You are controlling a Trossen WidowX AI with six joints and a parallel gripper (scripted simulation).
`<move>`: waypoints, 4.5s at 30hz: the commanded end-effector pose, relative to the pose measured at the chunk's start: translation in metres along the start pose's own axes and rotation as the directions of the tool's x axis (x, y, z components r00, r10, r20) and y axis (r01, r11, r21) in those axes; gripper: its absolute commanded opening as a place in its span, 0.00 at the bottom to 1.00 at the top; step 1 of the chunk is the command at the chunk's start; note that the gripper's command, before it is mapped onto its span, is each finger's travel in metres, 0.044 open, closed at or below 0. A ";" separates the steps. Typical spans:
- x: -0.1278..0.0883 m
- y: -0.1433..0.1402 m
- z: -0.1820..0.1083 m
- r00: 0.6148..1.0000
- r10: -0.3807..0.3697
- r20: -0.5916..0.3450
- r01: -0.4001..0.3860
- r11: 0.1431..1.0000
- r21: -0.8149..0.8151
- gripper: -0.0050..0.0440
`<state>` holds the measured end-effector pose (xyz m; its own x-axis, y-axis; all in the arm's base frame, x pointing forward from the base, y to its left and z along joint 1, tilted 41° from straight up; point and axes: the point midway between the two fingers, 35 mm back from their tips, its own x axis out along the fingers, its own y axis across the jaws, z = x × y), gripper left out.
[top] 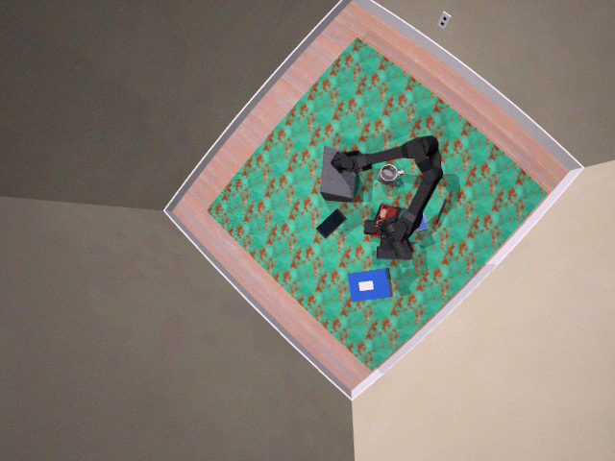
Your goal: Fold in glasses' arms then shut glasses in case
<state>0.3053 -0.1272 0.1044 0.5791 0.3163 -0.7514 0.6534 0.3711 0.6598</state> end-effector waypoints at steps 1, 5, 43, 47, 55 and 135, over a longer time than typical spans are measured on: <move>0.001 0.000 -0.002 1.000 -0.001 -0.001 0.001 0.993 0.118 0.10; 0.002 0.000 -0.003 1.000 -0.001 -0.001 0.001 0.975 0.221 0.10; 0.009 0.000 -0.009 1.000 0.000 -0.001 0.001 0.298 0.955 0.10; 0.011 0.000 -0.009 1.000 0.000 -0.001 0.001 0.277 0.961 0.10; 0.023 0.000 -0.010 1.000 -0.001 -0.001 0.001 0.081 0.997 0.10; 0.080 -0.003 -0.005 1.000 0.001 -0.001 0.001 -0.608 0.794 0.10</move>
<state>0.3459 -0.0950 0.0449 0.5831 0.3150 -0.7489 -0.0070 -0.9198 -0.3924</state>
